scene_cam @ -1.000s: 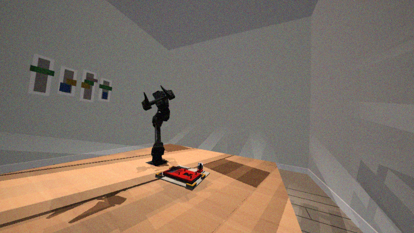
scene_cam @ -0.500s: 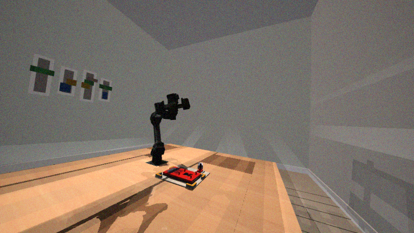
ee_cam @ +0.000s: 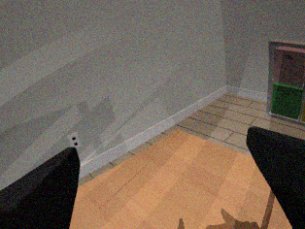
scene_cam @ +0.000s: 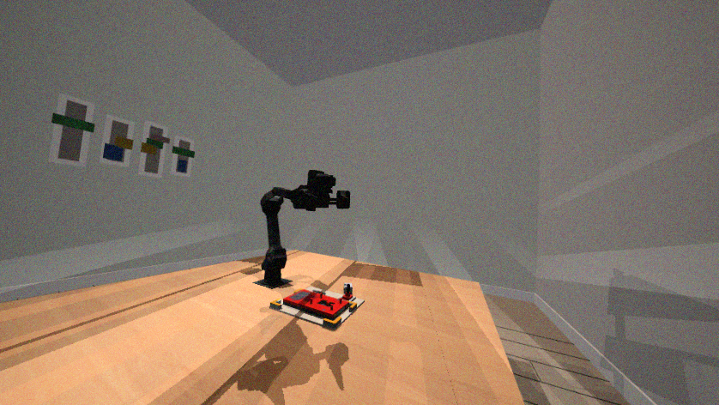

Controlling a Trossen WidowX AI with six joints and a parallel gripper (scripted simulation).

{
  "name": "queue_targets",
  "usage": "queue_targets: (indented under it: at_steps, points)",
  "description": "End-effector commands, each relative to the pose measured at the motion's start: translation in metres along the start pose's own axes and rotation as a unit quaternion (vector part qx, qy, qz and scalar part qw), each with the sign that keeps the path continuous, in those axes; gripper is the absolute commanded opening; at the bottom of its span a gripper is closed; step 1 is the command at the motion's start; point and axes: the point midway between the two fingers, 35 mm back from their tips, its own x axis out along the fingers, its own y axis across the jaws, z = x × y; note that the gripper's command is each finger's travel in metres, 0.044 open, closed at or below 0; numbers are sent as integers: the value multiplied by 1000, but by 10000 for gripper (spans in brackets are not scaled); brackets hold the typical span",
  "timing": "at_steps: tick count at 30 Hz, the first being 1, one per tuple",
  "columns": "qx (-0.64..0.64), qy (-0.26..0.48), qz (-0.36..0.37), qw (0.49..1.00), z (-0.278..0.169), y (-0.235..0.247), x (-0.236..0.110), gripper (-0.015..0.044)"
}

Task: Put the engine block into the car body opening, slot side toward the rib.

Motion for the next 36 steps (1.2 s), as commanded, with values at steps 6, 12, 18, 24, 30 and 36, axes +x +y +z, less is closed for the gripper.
queue_targets:
  at_steps: [6, 12, 18, 24, 30, 36]
  points:
    - [-68, 113, 72, 989, -46, 50, 4, 440]
    - [-114, 189, 119, 968, -79, 80, -3, 440]
    - [-161, 262, 165, 937, -111, 106, -17, 440]
    - [-207, 331, 209, 896, -140, 129, -38, 440]
    - [-252, 396, 251, 847, -166, 148, -65, 440]
    - [-295, 453, 289, 790, -188, 162, -95, 440]
